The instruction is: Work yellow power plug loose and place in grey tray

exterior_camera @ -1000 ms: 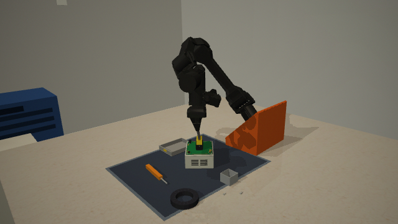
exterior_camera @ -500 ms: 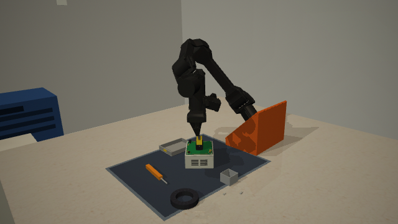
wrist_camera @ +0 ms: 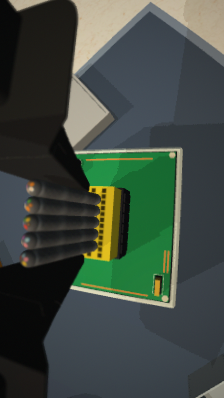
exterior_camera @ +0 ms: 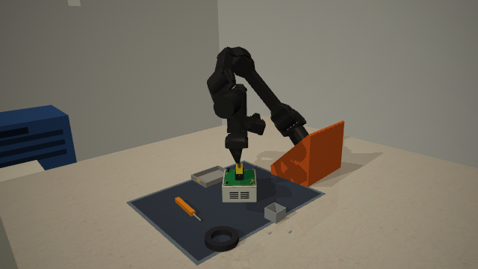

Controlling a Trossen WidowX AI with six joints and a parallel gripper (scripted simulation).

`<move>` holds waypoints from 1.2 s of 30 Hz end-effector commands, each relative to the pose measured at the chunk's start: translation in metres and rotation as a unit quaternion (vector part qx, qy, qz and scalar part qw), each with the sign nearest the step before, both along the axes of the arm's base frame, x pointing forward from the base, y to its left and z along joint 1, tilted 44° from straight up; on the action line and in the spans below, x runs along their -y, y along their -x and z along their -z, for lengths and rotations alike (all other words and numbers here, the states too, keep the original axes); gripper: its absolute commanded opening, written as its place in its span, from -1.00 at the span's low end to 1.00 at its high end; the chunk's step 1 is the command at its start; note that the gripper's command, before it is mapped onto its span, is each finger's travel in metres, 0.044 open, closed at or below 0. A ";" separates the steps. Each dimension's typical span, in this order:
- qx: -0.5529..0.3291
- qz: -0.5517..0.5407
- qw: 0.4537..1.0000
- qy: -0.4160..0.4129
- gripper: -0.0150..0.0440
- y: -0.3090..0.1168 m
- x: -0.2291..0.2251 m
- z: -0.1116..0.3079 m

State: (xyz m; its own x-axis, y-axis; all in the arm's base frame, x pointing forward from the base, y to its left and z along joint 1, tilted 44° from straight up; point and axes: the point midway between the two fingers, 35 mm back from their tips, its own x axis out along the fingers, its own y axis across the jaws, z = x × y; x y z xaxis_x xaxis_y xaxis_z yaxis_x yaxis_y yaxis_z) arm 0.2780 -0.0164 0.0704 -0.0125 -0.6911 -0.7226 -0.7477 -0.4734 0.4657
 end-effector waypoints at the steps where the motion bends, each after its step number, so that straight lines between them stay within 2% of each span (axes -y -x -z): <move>1: 0.000 -0.001 1.000 0.000 -0.49 0.000 0.000 0.001; 20: -0.024 0.022 0.999 0.030 -0.49 -0.006 -0.017 -0.010; 30: 0.033 -0.033 0.998 -0.041 -0.49 0.008 -0.011 -0.021; 36: 0.026 -0.025 0.999 -0.032 -0.49 0.006 -0.013 -0.021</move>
